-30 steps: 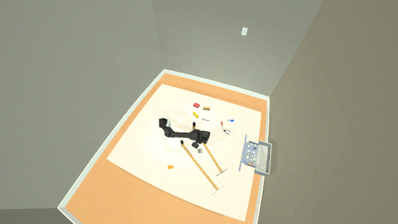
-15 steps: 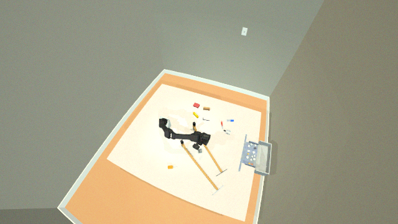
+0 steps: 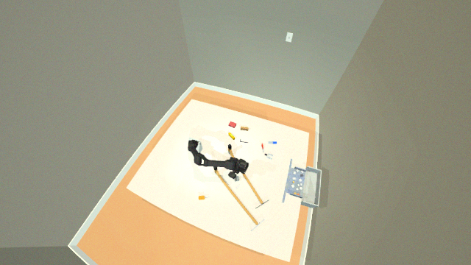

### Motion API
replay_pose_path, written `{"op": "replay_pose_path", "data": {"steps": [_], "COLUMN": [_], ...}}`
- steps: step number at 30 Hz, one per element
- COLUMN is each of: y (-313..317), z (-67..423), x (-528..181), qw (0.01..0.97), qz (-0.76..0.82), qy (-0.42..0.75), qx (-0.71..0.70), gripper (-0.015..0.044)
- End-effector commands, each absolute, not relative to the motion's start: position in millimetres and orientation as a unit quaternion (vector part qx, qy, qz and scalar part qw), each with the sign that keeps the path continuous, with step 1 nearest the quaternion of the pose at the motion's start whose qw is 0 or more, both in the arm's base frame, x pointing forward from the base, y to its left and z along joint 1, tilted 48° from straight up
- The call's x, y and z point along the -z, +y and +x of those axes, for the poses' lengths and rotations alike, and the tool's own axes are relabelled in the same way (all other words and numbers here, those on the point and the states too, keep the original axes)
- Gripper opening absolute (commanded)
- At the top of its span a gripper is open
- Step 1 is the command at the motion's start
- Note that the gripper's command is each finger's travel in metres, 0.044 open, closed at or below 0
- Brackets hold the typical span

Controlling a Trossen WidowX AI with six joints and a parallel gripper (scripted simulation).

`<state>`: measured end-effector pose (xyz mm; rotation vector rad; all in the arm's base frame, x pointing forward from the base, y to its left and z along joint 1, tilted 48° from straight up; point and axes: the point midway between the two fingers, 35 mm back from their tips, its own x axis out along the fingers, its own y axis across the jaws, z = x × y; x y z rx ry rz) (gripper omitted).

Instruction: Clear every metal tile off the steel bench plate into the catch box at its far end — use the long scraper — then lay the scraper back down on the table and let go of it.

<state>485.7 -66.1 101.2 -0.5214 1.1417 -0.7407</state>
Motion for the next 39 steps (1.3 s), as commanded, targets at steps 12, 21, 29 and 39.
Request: {"op": "replay_pose_path", "data": {"steps": [12, 21, 29, 39], "y": [-94, -111, -124, -125], "z": [485, 483, 479, 479], "x": [-78, -65, -55, -55], "qw": [0.747, 0.747, 0.747, 0.747], "qz": [-0.239, -0.240, -0.242, -0.242], "qy": [0.521, 0.519, 0.518, 0.518], "qx": [0.337, 0.338, 0.339, 0.339], "gripper": [0.0000, 0.0000, 0.0000, 0.0000]}}
